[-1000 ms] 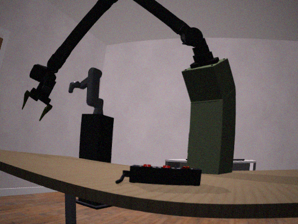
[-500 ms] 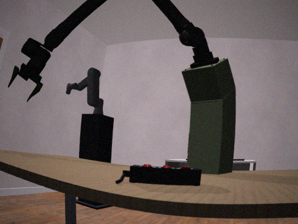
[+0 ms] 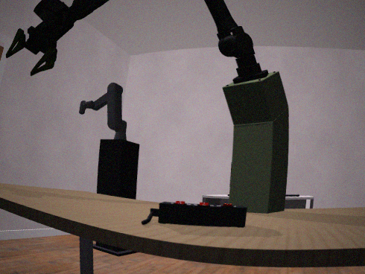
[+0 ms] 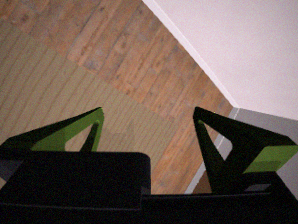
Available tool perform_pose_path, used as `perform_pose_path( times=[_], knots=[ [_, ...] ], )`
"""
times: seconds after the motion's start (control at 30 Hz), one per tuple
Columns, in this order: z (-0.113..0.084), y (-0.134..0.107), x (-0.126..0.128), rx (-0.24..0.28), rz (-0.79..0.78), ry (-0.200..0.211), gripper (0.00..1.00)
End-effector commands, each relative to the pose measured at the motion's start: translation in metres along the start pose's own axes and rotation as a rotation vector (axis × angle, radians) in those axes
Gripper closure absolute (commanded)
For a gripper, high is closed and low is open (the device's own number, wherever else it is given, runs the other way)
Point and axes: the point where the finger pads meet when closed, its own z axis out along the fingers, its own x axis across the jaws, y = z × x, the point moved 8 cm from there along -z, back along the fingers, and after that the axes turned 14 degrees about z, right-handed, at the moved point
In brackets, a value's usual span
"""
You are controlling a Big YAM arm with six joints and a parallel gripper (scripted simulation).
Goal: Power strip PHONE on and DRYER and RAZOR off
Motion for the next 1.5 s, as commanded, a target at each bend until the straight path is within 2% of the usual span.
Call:
perform_pose_path(
  times=[0.0, 0.03, 0.07, 0.13, 0.17, 0.23, 0.27, 0.3, 0.33, 0.4, 0.43, 0.47, 0.5, 0.57, 0.6, 0.63, 0.67, 0.8, 0.83, 0.87, 0.9, 0.93, 0.97, 1.03, 1.07, 1.1, 1.13, 1.2, 1.23, 1.27, 1.3, 1.37, 1.4, 1.43, 1.47],
  knots=[
    [-0.031, 0.068, -0.005, -0.088, 0.144, -0.082, 0.0],
    [-0.032, 0.07, -0.005, -0.088, 0.144, -0.082, 0.0],
    [-0.041, 0.091, 0.005, -0.12, 0.2, -0.088, 0.0],
    [-0.044, 0.097, 0.006, -0.12, 0.2, -0.088, 0.0],
    [-0.057, 0.124, 0.017, -0.155, 0.26, -0.092, 0.0],
    [-0.057, 0.124, 0.017, -0.155, 0.26, -0.092, 0.0],
    [-0.071, 0.149, 0.029, -0.191, 0.323, -0.093, 0.0],
    [-0.071, 0.149, 0.029, -0.191, 0.323, -0.093, 0.0],
    [-0.086, 0.171, 0.041, -0.23, 0.389, -0.091, 0.0],
    [-0.087, 0.173, 0.041, -0.23, 0.389, -0.091, 0.0],
    [-0.104, 0.196, 0.054, -0.271, 0.457, -0.085, 0.0],
    [-0.104, 0.196, 0.054, -0.271, 0.457, -0.085, 0.0],
    [-0.119, 0.212, 0.065, -0.313, 0.529, -0.076, 0.0],
    [-0.123, 0.217, 0.066, -0.313, 0.529, -0.076, 0.0],
    [-0.142, 0.236, 0.079, -0.357, 0.603, -0.063, 0.0],
    [-0.142, 0.236, 0.079, -0.357, 0.603, -0.063, 0.0],
    [-0.159, 0.251, 0.092, -0.4, 0.68, -0.045, 0.0],
    [-0.163, 0.254, 0.092, -0.4, 0.68, -0.045, 0.0],
    [-0.184, 0.269, 0.105, -0.445, 0.758, -0.023, 0.0],
    [-0.184, 0.269, 0.105, -0.445, 0.758, -0.023, 0.0],
    [-0.206, 0.283, 0.117, -0.488, 0.839, 0.004, 0.0],
    [-0.206, 0.283, 0.117, -0.488, 0.839, 0.004, 0.0],
    [-0.228, 0.294, 0.129, -0.531, 0.921, 0.035, 0.0],
    [-0.228, 0.294, 0.129, -0.531, 0.921, 0.035, 0.0],
    [-0.242, 0.301, 0.141, -0.557, 1.006, 0.067, 0.0],
    [-0.242, 0.301, 0.141, -0.557, 1.006, 0.067, 0.0],
    [-0.194, 0.29, 0.167, -0.45, 1.096, 0.086, 0.0],
    [-0.194, 0.29, 0.167, -0.45, 1.096, 0.086, 0.0],
    [-0.166, 0.281, 0.186, -0.383, 1.182, 0.088, 0.0],
    [-0.166, 0.28, 0.185, -0.382, 1.183, 0.085, 0.0],
    [-0.164, 0.273, 0.177, -0.376, 1.19, 0.063, 0.0],
    [-0.164, 0.273, 0.177, -0.376, 1.19, 0.063, 0.0],
    [-0.148, 0.288, 0.189, -0.364, 1.27, 0.08, 0.0],
    [-0.118, 0.26, 0.226, -0.251, 1.344, 0.073, 0.0],
    [-0.119, 0.263, 0.223, -0.26, 1.345, 0.073, 0.0]
  ],
)
